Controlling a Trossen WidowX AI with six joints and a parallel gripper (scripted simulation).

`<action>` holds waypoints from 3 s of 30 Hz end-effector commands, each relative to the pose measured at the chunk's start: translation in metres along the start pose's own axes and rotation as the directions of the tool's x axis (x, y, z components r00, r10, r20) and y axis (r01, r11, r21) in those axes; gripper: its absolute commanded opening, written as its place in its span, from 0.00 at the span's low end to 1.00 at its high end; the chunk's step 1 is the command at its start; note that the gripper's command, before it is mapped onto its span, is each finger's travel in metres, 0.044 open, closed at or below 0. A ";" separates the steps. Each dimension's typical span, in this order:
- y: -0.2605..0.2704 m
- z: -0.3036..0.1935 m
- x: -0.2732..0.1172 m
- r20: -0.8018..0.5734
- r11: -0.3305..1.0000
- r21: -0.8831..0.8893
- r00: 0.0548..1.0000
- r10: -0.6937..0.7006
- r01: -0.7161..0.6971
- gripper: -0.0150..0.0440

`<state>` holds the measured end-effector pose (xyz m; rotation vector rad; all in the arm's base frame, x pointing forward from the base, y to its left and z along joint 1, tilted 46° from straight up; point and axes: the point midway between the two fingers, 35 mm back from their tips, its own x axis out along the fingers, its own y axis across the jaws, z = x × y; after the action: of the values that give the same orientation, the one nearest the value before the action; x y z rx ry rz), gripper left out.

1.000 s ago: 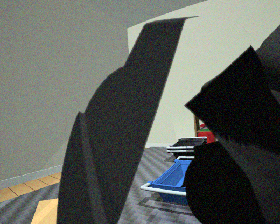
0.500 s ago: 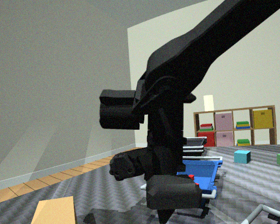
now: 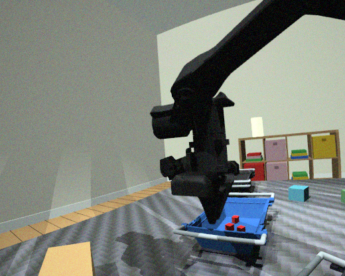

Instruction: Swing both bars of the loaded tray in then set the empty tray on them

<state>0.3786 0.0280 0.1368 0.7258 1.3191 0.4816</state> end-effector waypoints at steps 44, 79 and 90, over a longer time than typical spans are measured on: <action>-0.044 0.000 0.023 -0.002 1.000 0.019 1.000 -0.003 0.004 0.40; -0.074 0.001 0.005 0.000 1.000 0.028 1.000 -0.009 0.009 0.40; -0.074 0.001 0.005 0.000 1.000 0.028 1.000 -0.009 0.009 0.40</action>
<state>0.3750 -0.0207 0.0807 0.7399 1.3289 0.4585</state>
